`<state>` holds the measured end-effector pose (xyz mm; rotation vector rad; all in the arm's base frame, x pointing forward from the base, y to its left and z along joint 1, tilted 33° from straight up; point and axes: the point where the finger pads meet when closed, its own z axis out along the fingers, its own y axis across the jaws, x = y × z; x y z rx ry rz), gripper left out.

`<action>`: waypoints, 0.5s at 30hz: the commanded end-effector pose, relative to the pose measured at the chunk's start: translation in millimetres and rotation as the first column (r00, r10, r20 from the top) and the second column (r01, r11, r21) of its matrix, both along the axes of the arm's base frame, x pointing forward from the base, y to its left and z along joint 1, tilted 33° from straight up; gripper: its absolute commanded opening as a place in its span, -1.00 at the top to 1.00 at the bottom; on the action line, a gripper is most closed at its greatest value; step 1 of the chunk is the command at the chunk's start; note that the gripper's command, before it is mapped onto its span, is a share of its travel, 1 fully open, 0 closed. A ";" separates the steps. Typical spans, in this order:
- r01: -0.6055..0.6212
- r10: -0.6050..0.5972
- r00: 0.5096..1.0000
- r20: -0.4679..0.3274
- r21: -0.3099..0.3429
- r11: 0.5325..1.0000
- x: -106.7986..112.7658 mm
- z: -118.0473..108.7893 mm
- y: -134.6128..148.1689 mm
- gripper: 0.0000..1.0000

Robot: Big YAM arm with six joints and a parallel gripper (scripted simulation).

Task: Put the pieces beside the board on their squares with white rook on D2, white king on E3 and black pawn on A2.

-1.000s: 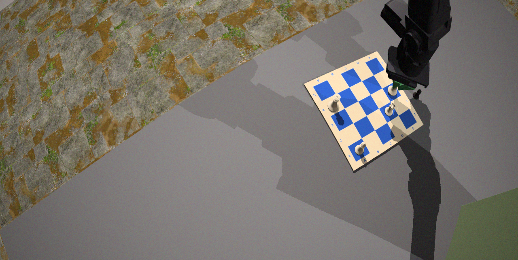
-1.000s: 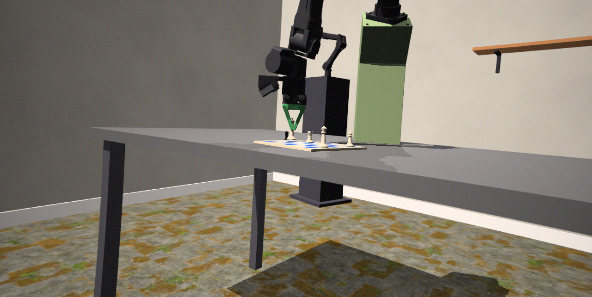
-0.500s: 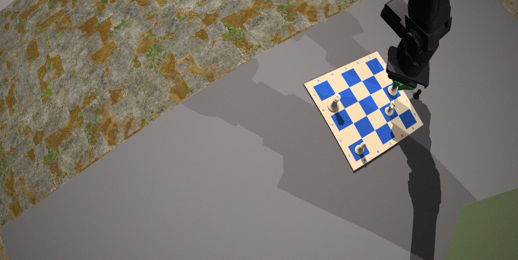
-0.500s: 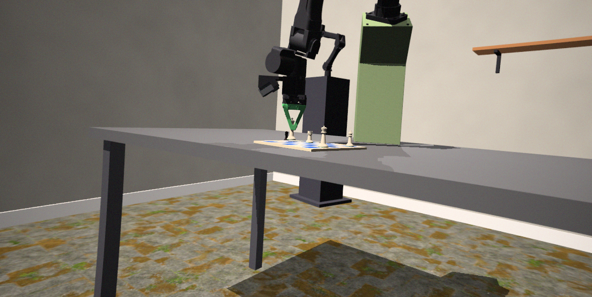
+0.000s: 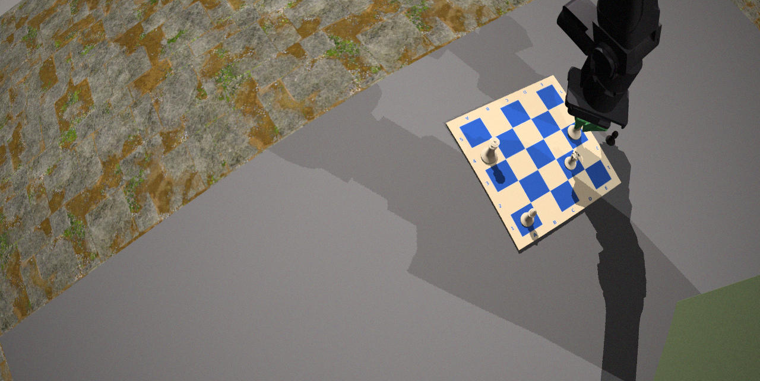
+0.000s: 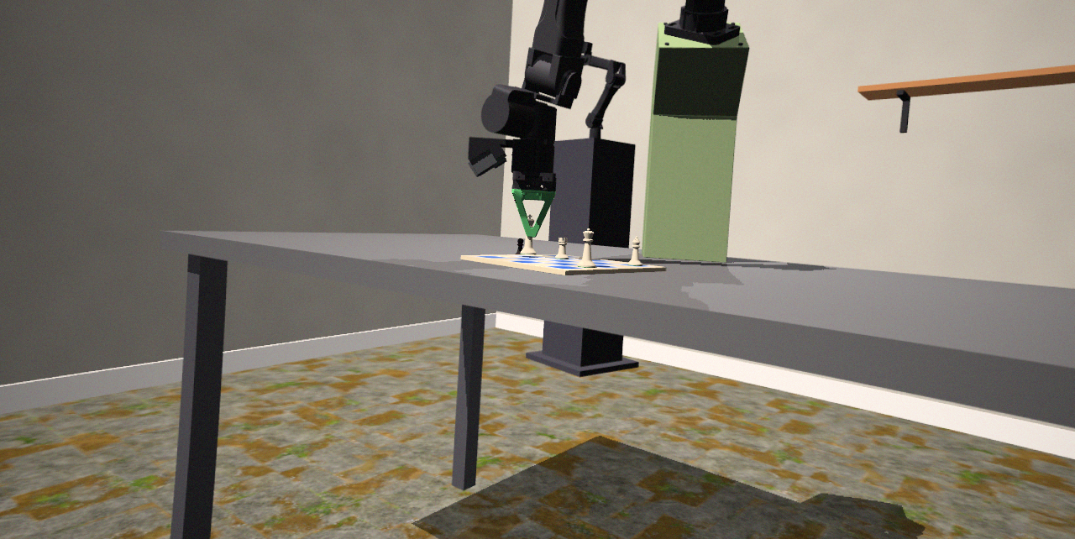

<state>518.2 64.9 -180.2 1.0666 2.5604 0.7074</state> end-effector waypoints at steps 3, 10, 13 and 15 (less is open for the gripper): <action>0.005 -0.005 1.000 -0.006 0.003 1.000 -0.2 -6.3 5.5 1.00; 0.005 -0.005 1.000 -0.001 0.003 1.000 1.4 -5.0 5.9 1.00; 0.005 -0.005 1.000 -0.004 0.003 1.000 0.8 -5.3 5.8 1.00; 0.005 -0.005 1.000 -0.004 0.003 1.000 0.8 -5.3 5.8 1.00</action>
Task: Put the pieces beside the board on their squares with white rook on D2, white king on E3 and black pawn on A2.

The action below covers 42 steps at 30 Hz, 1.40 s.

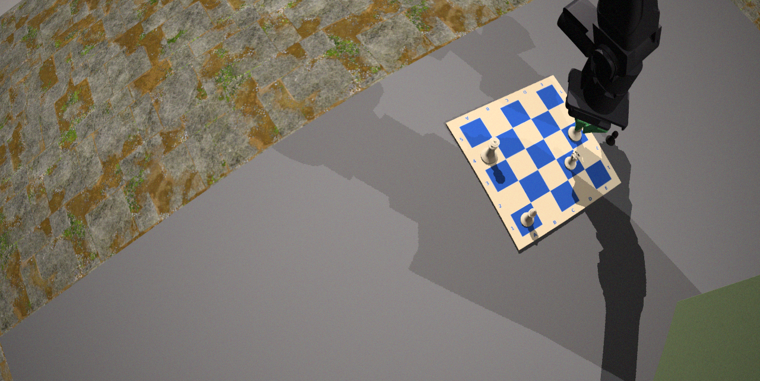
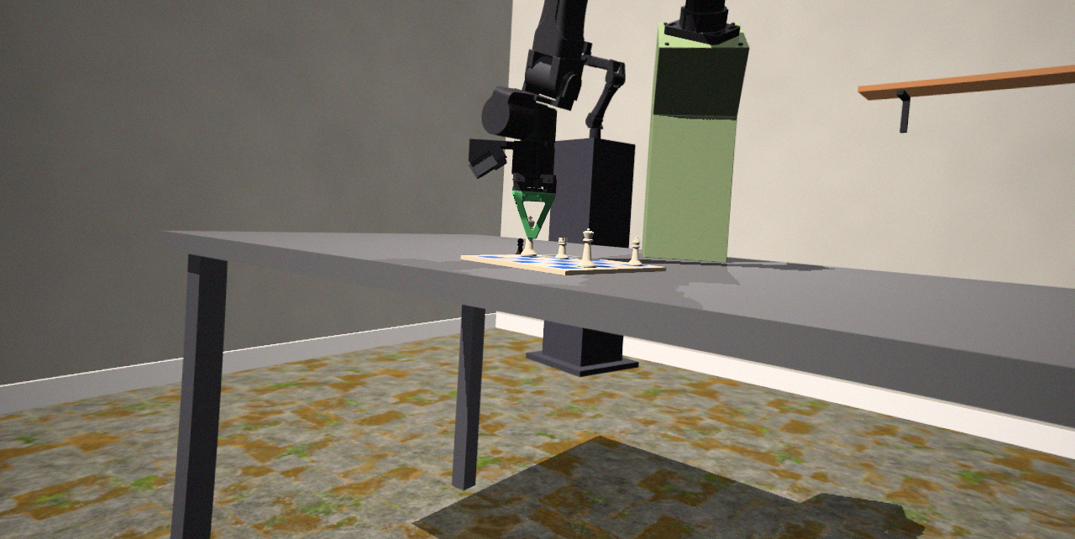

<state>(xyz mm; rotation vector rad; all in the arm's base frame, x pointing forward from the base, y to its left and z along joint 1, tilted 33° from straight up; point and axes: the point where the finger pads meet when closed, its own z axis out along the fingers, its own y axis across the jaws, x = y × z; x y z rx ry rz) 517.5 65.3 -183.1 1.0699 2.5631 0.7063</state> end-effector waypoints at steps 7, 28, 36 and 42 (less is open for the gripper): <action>0.004 -0.004 1.000 0.000 0.003 1.000 1.5 -2.3 5.4 1.00; 0.004 -0.004 1.000 0.000 0.003 1.000 1.5 -2.3 5.4 1.00; 0.004 -0.004 1.000 0.000 0.003 1.000 1.5 -2.3 5.5 0.67; 0.004 -0.004 1.000 0.000 0.003 1.000 1.5 -2.3 5.5 0.35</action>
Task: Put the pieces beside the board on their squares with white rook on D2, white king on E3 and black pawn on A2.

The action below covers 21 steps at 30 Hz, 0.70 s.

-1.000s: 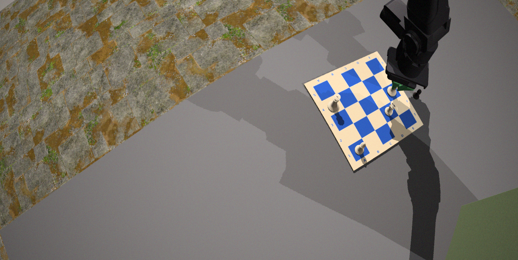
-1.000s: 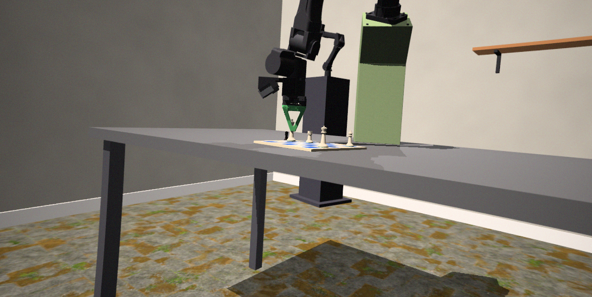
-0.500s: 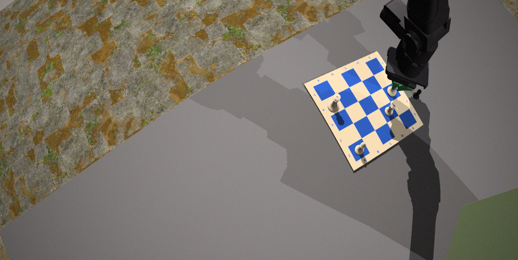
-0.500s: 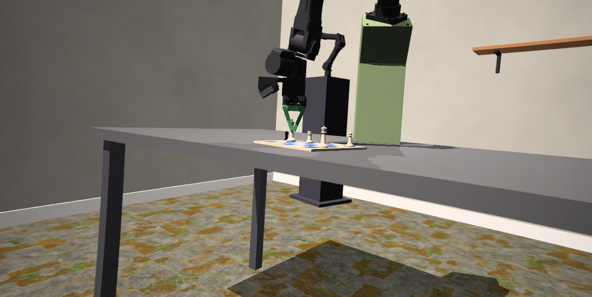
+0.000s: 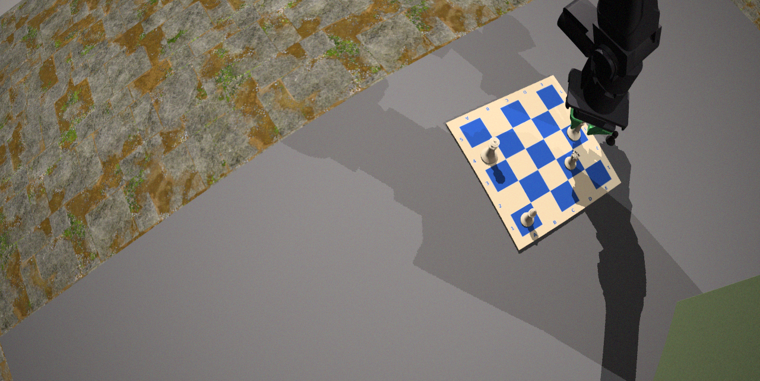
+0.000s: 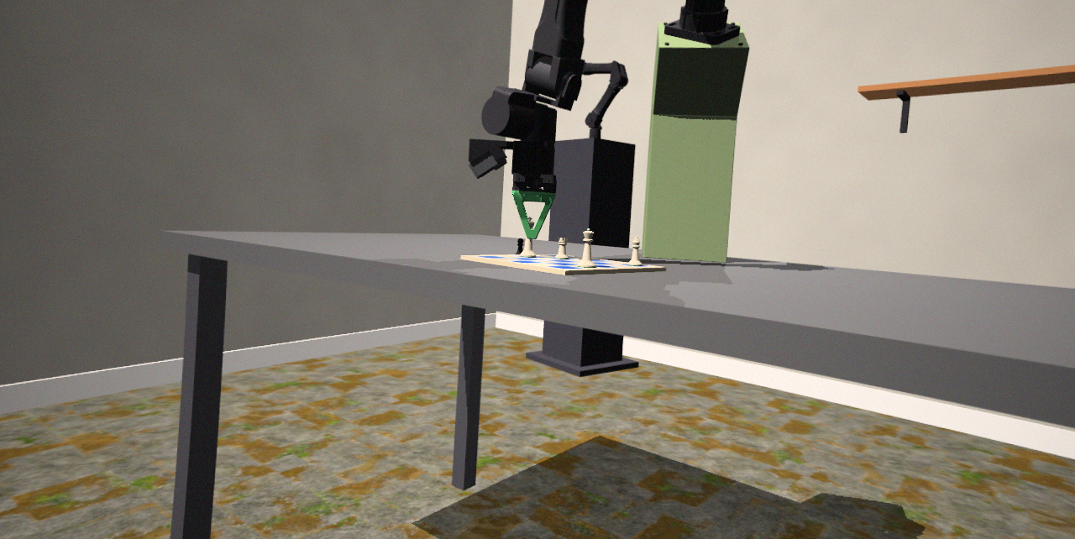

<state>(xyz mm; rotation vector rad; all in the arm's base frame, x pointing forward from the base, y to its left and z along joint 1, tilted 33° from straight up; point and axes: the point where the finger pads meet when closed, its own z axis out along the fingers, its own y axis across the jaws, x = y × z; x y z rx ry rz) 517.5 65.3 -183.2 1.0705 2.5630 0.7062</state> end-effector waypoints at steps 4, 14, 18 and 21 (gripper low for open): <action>0.004 -0.004 1.000 0.000 0.003 1.000 1.5 -2.3 5.5 0.19; 0.006 -0.006 1.000 0.006 0.003 1.000 2.2 3.9 3.8 0.19; 0.015 -0.015 1.000 0.004 0.004 1.000 -1.0 12.8 -1.8 0.19; 0.013 -0.013 1.000 0.008 -0.002 1.000 -4.1 19.3 -12.8 0.19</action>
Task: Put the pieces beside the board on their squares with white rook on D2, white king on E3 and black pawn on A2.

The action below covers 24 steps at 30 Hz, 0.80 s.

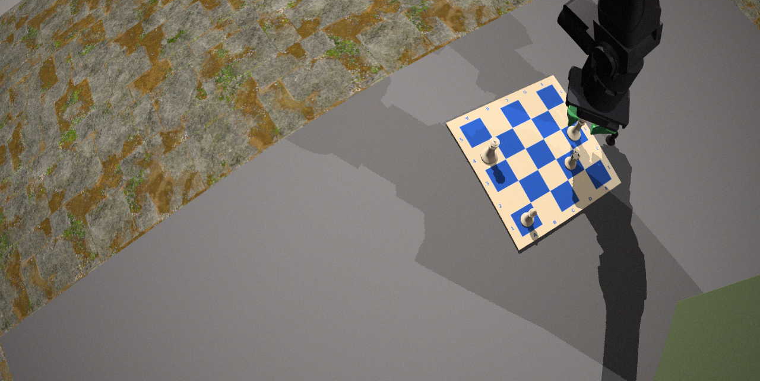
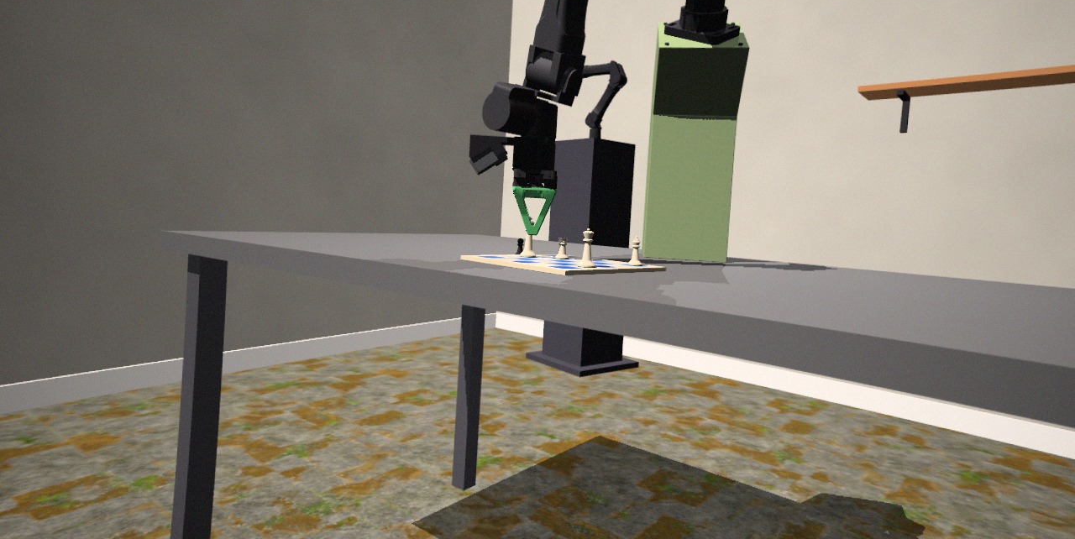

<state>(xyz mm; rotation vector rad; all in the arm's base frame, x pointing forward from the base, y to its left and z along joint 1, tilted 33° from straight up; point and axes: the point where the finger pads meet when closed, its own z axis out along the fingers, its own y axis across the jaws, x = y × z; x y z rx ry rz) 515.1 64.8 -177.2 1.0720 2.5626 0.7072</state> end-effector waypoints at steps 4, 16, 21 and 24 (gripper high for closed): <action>0.011 -0.011 1.000 0.010 -0.003 1.000 -9.2 28.5 -17.9 0.19; 0.012 -0.011 1.000 0.014 -0.004 1.000 -29.5 70.7 -34.0 0.19; 0.008 -0.008 1.000 -0.022 -0.003 1.000 -42.4 62.1 -35.1 0.19; -0.012 0.012 1.000 -0.009 -0.004 1.000 -39.1 64.6 -26.1 0.19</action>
